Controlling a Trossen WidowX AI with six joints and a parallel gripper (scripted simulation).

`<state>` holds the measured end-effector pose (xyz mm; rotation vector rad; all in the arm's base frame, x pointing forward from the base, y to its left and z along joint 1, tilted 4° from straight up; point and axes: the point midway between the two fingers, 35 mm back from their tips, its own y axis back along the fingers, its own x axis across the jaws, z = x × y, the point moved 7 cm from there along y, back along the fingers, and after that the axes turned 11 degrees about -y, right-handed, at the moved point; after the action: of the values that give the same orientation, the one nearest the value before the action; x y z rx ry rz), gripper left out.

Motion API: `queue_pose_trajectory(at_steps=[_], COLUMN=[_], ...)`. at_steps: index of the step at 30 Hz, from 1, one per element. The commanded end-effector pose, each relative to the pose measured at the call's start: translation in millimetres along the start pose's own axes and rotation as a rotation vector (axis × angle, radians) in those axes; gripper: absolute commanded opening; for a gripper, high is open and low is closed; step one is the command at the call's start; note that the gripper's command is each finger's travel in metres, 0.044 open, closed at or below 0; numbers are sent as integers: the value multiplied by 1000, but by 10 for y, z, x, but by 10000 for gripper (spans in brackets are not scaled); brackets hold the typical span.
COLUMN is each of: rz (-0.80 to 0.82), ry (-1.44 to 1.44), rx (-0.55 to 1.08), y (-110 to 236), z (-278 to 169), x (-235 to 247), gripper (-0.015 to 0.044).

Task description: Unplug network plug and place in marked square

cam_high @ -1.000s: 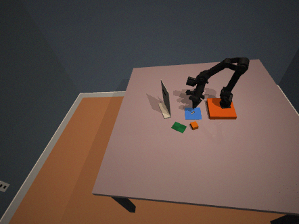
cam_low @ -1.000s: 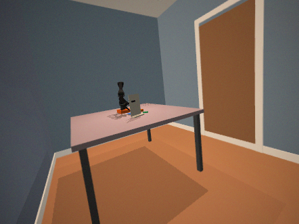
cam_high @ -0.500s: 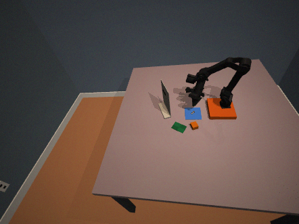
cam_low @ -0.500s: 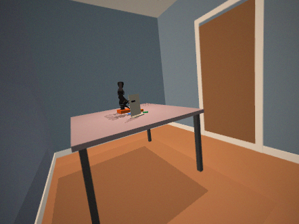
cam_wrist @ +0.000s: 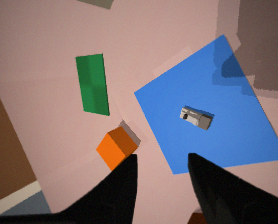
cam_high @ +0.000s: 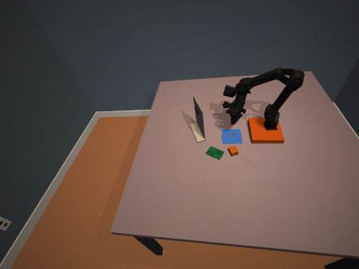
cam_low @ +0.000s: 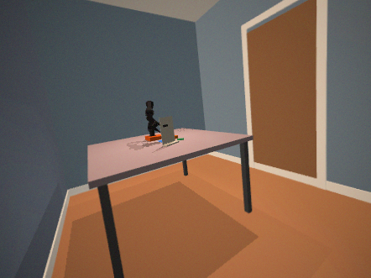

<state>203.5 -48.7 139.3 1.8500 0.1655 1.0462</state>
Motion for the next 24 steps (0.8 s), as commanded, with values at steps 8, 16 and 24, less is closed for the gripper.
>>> queue_pose_trajectory(at_steps=[8, 16, 24], rz=[6, 0, 1], ry=[10, 0, 2], rx=[-7, 0, -2], y=[172, 213, 396], z=[-33, -54, -46], x=[112, 128, 266], gripper=[156, 156, 156])
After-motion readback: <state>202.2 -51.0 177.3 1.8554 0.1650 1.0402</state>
